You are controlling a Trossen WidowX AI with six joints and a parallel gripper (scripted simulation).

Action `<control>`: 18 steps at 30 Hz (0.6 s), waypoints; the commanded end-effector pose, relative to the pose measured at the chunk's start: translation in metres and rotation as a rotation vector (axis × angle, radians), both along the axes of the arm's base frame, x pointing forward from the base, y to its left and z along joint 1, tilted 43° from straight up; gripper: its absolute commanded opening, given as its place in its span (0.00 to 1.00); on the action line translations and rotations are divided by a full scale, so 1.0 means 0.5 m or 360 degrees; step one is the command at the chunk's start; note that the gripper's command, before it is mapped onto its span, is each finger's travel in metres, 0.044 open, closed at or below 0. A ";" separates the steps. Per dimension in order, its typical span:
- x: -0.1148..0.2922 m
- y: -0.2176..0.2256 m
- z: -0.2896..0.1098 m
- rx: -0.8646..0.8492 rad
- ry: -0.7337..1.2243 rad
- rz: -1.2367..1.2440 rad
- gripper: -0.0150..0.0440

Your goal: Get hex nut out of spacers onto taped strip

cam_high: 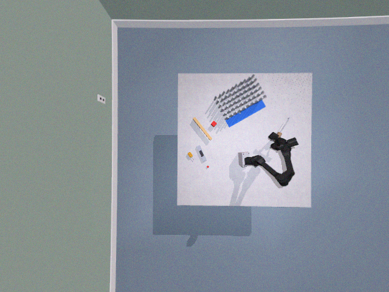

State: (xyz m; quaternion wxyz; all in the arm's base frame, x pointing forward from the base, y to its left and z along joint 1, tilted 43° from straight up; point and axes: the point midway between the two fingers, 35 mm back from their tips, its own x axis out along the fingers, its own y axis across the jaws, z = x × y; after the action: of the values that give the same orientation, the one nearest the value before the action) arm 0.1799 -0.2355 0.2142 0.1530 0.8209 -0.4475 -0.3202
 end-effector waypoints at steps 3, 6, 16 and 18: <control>0.000 -0.003 -0.006 -0.0005 0.0004 0.0016 0.25; -0.002 -0.006 -0.008 -0.0007 0.0004 0.0016 0.25; -0.006 -0.013 -0.015 -0.0014 0.0004 0.0017 0.25; -0.007 -0.015 -0.017 -0.0016 0.0004 0.0017 0.25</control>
State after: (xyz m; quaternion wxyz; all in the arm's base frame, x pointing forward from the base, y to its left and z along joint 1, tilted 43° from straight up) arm 0.1761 -0.2423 0.2076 0.1563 0.8205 -0.4483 -0.3183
